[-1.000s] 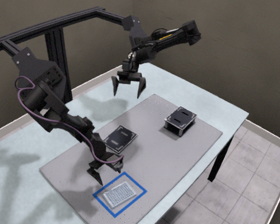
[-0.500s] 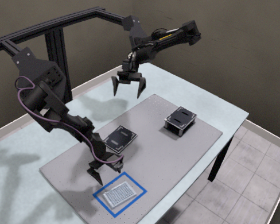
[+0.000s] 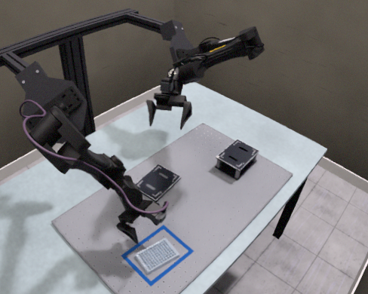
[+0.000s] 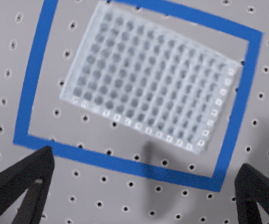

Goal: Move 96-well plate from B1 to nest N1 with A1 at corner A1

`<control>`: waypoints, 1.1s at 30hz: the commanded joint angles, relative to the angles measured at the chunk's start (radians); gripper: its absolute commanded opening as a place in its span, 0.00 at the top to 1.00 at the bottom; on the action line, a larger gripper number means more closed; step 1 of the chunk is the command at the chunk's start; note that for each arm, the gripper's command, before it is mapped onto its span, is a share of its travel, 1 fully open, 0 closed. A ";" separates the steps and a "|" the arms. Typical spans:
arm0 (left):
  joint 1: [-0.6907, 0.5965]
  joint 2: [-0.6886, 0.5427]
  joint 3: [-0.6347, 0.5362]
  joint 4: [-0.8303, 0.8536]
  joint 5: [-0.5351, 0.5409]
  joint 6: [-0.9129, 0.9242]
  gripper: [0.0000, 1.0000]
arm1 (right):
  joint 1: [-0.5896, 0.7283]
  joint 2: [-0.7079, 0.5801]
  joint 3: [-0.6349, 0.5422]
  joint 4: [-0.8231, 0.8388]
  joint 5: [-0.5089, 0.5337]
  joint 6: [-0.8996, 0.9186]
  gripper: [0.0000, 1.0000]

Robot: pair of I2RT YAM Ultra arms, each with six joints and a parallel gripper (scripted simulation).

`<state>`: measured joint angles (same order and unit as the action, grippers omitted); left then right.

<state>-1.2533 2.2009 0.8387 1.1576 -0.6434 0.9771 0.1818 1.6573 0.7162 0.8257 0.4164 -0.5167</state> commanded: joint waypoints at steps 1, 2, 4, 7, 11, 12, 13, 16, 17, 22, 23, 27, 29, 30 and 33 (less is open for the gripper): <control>-0.027 0.005 0.019 0.005 0.013 0.001 0.00 | -0.002 -0.043 0.033 -0.079 -0.038 -0.096 0.00; -0.027 0.005 0.019 0.005 0.013 0.001 0.00 | 0.000 -0.052 0.050 -0.140 -0.044 -0.138 0.00; -0.027 0.005 0.019 0.005 0.013 0.001 0.00 | -0.012 -0.063 0.082 -0.227 -0.054 -0.235 0.00; -0.027 0.005 0.019 0.005 0.013 0.001 0.00 | -0.014 -0.074 0.138 -0.344 -0.049 -0.340 0.00; -0.027 0.005 0.019 0.005 0.013 0.001 0.00 | -0.017 -0.062 0.220 -0.487 -0.043 -0.461 0.00; -0.027 0.005 0.019 0.005 0.013 0.001 0.00 | -0.017 -0.060 0.240 -0.523 -0.040 -0.490 0.00; -0.027 0.005 0.019 0.005 0.013 0.001 0.00 | -0.017 -0.056 0.262 -0.557 -0.035 -0.518 0.00; -0.027 0.005 0.019 0.005 0.013 0.001 0.00 | -0.009 -0.033 0.327 -0.655 -0.012 -0.606 0.00; -0.027 0.005 0.019 0.005 0.013 0.001 0.00 | -0.009 -0.033 0.327 -0.655 -0.012 -0.606 0.00; -0.027 0.005 0.019 0.005 0.013 0.001 0.00 | -0.002 0.000 0.434 -0.812 0.027 -0.747 0.00; -0.027 0.005 0.019 0.005 0.013 0.001 0.00 | 0.000 0.010 0.459 -0.841 0.037 -0.775 0.00; -0.027 0.005 0.019 0.005 0.013 0.001 0.00 | 0.011 0.054 0.559 -0.958 0.081 -0.886 0.00; -0.027 0.005 0.019 0.005 0.013 0.001 0.00 | 0.017 0.078 0.610 -1.008 0.104 -0.933 0.00; -0.027 0.005 0.019 0.005 0.013 0.001 0.00 | 0.020 0.090 0.634 -1.029 0.115 -0.950 0.00; -0.027 0.005 0.019 0.005 0.013 0.001 0.00 | 0.029 0.127 0.703 -1.084 0.141 -0.991 0.00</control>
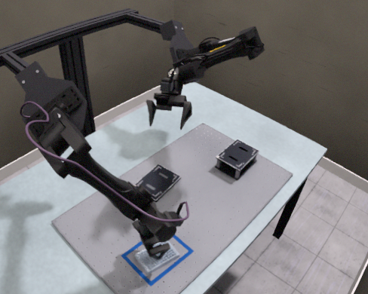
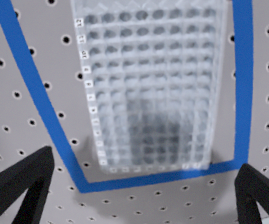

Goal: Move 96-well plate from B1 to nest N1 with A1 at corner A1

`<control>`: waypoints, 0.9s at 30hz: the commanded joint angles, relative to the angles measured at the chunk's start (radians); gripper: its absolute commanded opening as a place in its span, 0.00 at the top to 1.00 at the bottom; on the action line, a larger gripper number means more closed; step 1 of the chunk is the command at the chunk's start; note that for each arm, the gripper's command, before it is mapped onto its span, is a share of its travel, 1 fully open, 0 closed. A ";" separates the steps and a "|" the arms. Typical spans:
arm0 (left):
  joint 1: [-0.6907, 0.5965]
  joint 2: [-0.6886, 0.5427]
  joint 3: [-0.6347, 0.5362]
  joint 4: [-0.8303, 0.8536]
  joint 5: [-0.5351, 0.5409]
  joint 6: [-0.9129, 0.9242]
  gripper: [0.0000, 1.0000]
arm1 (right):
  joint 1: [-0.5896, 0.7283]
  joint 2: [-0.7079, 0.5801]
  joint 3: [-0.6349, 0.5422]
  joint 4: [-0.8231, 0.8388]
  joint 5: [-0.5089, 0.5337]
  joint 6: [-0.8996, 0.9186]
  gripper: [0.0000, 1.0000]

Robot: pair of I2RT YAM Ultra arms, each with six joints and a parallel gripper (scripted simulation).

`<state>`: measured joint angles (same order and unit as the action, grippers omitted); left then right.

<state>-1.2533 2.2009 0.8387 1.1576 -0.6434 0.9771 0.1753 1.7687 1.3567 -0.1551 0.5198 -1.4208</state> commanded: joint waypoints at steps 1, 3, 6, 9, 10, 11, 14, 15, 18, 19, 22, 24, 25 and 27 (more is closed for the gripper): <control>-0.027 0.005 0.019 0.005 0.013 0.001 0.00 | 0.036 0.015 0.063 -0.103 0.038 -0.087 0.00; -0.027 0.005 0.019 0.005 0.013 0.001 0.00 | 0.039 0.031 0.093 -0.131 0.048 -0.092 0.00; -0.027 0.005 0.019 0.005 0.013 0.001 0.00 | 0.043 0.049 0.127 -0.150 0.055 -0.093 0.00; -0.027 0.005 0.019 0.005 0.013 0.001 0.00 | 0.044 0.056 0.140 -0.141 0.044 -0.075 0.00; -0.027 0.005 0.019 0.005 0.013 0.001 0.00 | 0.044 0.047 0.142 -0.142 0.044 -0.075 0.00; -0.027 0.005 0.019 0.005 0.013 0.001 0.00 | 0.044 0.047 0.142 -0.142 0.044 -0.075 0.00; -0.027 0.005 0.019 0.005 0.013 0.001 0.00 | 0.044 0.048 0.143 -0.143 0.045 -0.074 0.00; -0.027 0.005 0.019 0.005 0.013 0.001 0.00 | 0.044 0.048 0.143 -0.143 0.045 -0.074 0.00; -0.027 0.005 0.019 0.005 0.013 0.001 0.00 | 0.044 0.057 0.145 -0.143 0.045 -0.074 0.00; -0.027 0.005 0.019 0.005 0.013 0.001 0.00 | 0.044 0.057 0.145 -0.143 0.045 -0.074 0.00; -0.027 0.005 0.019 0.005 0.013 0.001 0.00 | 0.045 0.078 0.159 -0.139 0.045 -0.074 0.00; -0.027 0.005 0.019 0.005 0.013 0.001 0.00 | 0.045 0.090 0.170 -0.137 0.045 -0.074 0.00; -0.027 0.005 0.019 0.005 0.013 0.001 0.00 | 0.045 0.097 0.175 -0.136 0.045 -0.074 0.00; -0.027 0.005 0.019 0.005 0.013 0.001 0.00 | 0.037 0.109 0.185 -0.133 0.041 -0.083 0.00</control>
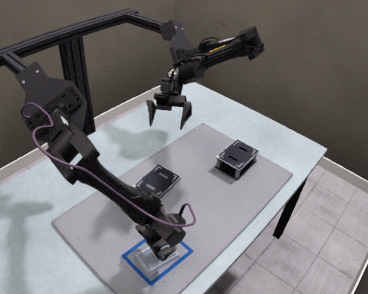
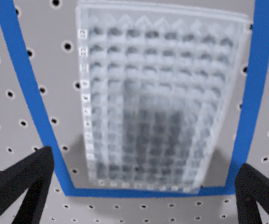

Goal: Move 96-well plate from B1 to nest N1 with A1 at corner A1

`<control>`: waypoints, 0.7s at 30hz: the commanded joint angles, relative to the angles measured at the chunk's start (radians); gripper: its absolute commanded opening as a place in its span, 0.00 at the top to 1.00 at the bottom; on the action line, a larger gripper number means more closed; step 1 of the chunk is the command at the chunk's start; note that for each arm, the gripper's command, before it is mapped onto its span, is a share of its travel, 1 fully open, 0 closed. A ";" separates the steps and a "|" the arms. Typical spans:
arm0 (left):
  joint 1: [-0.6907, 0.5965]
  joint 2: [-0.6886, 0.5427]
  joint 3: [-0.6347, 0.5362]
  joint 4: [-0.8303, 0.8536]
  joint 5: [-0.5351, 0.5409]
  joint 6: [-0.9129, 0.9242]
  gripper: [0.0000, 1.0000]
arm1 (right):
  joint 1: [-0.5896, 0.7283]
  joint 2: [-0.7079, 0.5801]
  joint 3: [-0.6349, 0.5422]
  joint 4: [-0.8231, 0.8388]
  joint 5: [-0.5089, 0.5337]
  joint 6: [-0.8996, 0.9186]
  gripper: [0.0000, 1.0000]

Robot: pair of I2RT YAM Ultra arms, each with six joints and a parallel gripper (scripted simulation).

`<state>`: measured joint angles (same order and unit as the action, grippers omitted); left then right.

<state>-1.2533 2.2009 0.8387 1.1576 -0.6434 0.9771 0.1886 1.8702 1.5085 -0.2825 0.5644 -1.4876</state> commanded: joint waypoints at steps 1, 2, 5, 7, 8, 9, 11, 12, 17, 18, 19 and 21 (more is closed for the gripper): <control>-0.027 0.005 0.019 0.005 0.013 0.001 0.00 | 0.021 0.014 0.038 -0.002 -0.012 -0.018 0.00; -0.027 0.005 0.019 0.005 0.013 0.001 0.00 | 0.019 0.019 0.041 0.000 -0.013 -0.019 0.00; -0.027 0.005 0.019 0.005 0.013 0.001 0.00 | 0.013 0.031 0.048 0.019 -0.017 -0.023 0.00; -0.027 0.005 0.019 0.005 0.013 0.001 0.00 | 0.010 0.039 0.053 0.024 -0.020 -0.026 0.00; -0.027 0.005 0.019 0.005 0.013 0.001 0.00 | 0.010 0.039 0.053 0.024 -0.020 -0.026 0.00; -0.027 0.005 0.019 0.005 0.013 0.001 0.00 | 0.010 0.039 0.053 0.024 -0.020 -0.026 0.00; -0.027 0.005 0.019 0.005 0.013 0.001 0.00 | 0.006 0.047 0.058 0.029 -0.023 -0.028 0.00; -0.027 0.005 0.019 0.005 0.013 0.001 0.00 | 0.002 0.052 0.060 0.031 -0.025 -0.030 0.00; -0.027 0.005 0.019 0.005 0.013 0.001 0.00 | -0.005 0.073 0.074 0.042 -0.032 -0.036 0.00; -0.027 0.005 0.019 0.005 0.013 0.001 0.00 | -0.007 0.077 0.077 0.044 -0.034 -0.037 0.00; -0.027 0.005 0.019 0.005 0.013 0.001 0.00 | -0.009 0.082 0.080 0.046 -0.035 -0.038 0.00; -0.027 0.005 0.019 0.005 0.013 0.001 0.00 | -0.012 0.090 0.085 0.049 -0.038 -0.041 0.00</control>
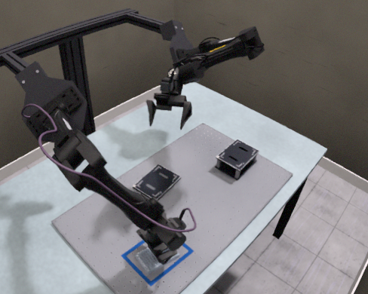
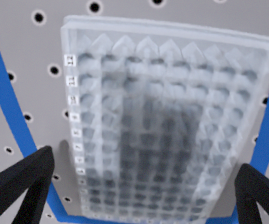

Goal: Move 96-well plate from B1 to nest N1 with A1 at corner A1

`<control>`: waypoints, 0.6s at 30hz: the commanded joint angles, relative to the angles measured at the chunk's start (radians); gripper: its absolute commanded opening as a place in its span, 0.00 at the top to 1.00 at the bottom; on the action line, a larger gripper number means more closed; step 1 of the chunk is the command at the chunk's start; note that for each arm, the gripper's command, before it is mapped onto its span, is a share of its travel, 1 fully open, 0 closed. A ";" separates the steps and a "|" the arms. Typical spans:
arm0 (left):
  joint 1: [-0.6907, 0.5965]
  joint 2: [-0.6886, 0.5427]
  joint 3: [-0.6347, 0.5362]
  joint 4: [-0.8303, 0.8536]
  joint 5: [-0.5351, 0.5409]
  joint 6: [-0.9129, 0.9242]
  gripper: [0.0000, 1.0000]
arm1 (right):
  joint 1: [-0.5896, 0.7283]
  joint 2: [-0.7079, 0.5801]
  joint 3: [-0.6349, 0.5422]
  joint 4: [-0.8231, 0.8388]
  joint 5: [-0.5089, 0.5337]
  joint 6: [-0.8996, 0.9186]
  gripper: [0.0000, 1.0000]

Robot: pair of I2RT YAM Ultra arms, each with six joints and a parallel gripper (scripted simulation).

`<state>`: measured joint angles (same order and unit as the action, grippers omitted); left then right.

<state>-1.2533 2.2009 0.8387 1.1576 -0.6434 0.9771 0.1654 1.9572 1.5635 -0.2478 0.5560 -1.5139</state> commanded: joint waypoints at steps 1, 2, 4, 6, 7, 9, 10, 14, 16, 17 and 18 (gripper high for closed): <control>-0.027 0.005 0.019 0.005 0.013 0.001 0.00 | 0.009 0.008 0.033 0.017 -0.031 -0.016 0.00; -0.027 0.005 0.019 0.005 0.013 0.001 0.00 | 0.008 0.012 0.036 0.020 -0.032 -0.017 0.00; -0.027 0.005 0.019 0.005 0.013 0.001 0.00 | 0.006 0.016 0.039 0.022 -0.034 -0.018 0.00; -0.027 0.005 0.019 0.005 0.013 0.001 0.00 | 0.004 0.022 0.043 0.011 -0.035 -0.020 0.00; -0.027 0.005 0.019 0.005 0.013 0.001 0.00 | 0.002 0.026 0.046 0.013 -0.037 -0.021 0.00; -0.027 0.005 0.019 0.005 0.013 0.001 0.00 | -0.001 0.034 0.052 0.029 -0.040 -0.023 0.00; -0.027 0.005 0.019 0.005 0.013 0.001 0.00 | -0.001 0.035 0.052 0.023 -0.040 -0.023 0.00; -0.027 0.005 0.019 0.005 0.013 0.001 0.00 | -0.001 0.035 0.053 0.022 -0.040 -0.023 0.00; -0.027 0.005 0.019 0.005 0.013 0.001 0.00 | -0.001 0.035 0.053 0.022 -0.040 -0.023 0.00; -0.027 0.005 0.019 0.005 0.013 0.001 0.00 | -0.001 0.035 0.053 0.022 -0.040 -0.023 0.00; -0.027 0.005 0.019 0.005 0.013 0.001 0.00 | -0.001 0.035 0.053 0.022 -0.040 -0.023 0.00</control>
<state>-1.2533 2.2009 0.8387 1.1576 -0.6434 0.9771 0.1547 1.9911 1.5871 -0.2359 0.5446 -1.5253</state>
